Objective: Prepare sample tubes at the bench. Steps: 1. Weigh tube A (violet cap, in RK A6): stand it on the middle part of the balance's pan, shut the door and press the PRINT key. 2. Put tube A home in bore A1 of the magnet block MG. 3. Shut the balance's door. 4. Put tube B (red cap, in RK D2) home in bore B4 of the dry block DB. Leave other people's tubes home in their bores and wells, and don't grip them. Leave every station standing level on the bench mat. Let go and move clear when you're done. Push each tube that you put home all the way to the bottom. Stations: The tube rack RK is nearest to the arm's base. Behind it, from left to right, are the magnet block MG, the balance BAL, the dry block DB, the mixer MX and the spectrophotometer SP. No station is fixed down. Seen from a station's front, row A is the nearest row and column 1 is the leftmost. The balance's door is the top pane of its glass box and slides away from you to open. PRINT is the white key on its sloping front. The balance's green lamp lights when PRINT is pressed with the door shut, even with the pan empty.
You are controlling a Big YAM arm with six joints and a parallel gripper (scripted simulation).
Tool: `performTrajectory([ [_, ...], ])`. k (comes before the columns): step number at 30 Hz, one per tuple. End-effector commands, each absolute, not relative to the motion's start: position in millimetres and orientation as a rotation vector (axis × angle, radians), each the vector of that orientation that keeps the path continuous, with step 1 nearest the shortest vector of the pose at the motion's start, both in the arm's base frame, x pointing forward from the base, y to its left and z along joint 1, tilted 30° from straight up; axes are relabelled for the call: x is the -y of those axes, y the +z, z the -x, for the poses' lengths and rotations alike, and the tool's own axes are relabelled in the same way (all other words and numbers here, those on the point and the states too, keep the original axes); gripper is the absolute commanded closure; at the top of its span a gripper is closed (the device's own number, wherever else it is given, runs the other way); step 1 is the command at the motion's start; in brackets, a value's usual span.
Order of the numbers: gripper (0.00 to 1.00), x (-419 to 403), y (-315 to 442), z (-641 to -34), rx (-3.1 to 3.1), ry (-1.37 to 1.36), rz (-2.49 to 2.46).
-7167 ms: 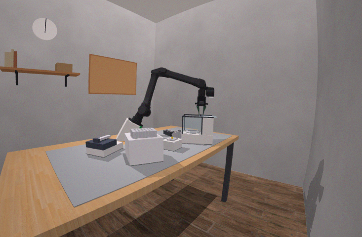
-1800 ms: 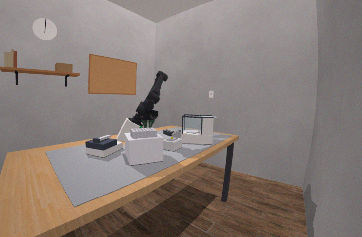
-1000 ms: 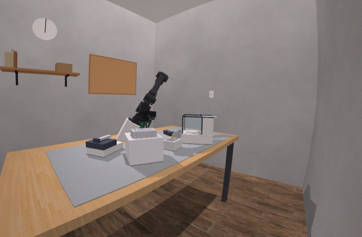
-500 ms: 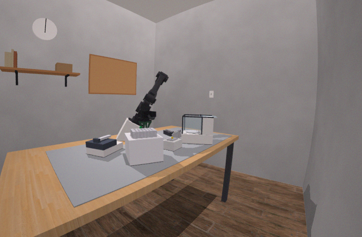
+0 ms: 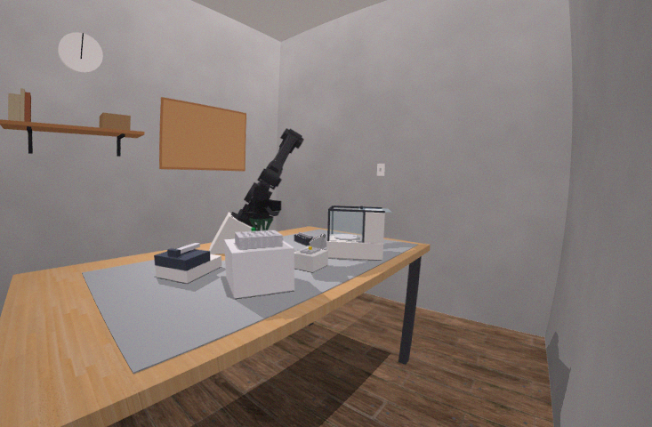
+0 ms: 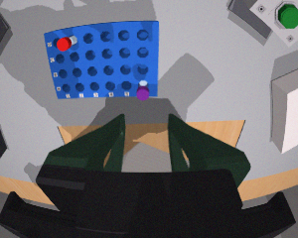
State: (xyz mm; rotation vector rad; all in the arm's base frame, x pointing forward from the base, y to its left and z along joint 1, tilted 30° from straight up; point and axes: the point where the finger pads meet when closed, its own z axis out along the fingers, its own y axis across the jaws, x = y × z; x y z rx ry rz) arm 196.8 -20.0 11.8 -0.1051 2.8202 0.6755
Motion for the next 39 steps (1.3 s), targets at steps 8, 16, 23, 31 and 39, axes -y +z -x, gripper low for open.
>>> performTrajectory([
  [8, 0.64, 25, 18, -205, -2.806, 0.657, 0.116],
  [16, 0.64, 12, 1, -199, -2.823, 0.684, 0.111],
  [23, 0.64, 8, -6, -201, -2.823, 0.684, 0.111],
  [31, 0.64, 2, -17, -203, -2.823, 0.685, 0.111],
  [39, 0.64, 1, -21, -209, -2.817, 0.676, 0.112],
])
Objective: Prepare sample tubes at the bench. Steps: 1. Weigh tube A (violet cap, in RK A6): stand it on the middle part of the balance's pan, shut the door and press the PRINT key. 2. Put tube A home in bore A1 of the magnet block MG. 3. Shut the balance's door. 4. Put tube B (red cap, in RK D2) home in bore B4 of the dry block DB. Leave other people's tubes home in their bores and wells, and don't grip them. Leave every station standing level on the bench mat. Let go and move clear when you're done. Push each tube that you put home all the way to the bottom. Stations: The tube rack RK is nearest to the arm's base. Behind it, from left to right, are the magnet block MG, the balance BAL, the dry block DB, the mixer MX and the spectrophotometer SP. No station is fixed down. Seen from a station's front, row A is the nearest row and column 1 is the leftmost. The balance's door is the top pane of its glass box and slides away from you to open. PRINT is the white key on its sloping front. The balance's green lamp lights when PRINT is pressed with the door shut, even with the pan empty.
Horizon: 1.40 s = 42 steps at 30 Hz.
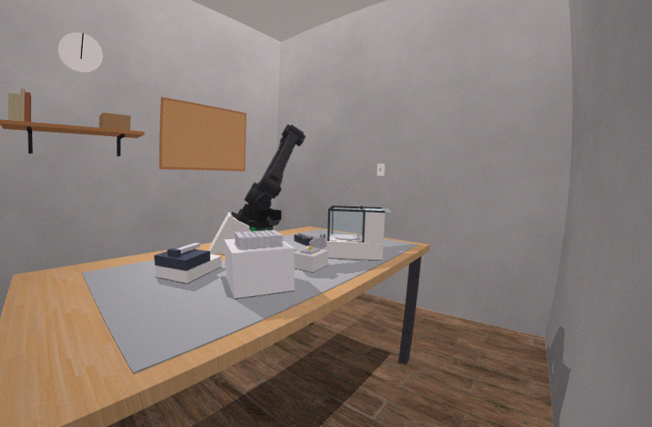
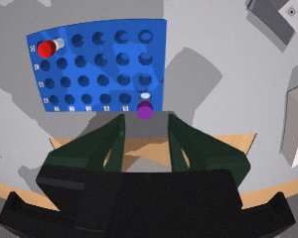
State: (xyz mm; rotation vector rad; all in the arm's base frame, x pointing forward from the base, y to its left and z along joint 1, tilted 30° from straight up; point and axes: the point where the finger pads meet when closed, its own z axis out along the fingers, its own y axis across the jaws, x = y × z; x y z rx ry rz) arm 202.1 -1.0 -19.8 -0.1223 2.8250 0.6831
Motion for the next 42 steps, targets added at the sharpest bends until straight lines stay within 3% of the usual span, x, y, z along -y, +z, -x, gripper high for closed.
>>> performTrajectory([
  [1, 0.64, 2.6, -20.8, -208.7, -2.816, 0.675, 0.104],
  [42, 0.64, -1.9, -24.7, -204.4, -2.824, 0.685, 0.111],
])
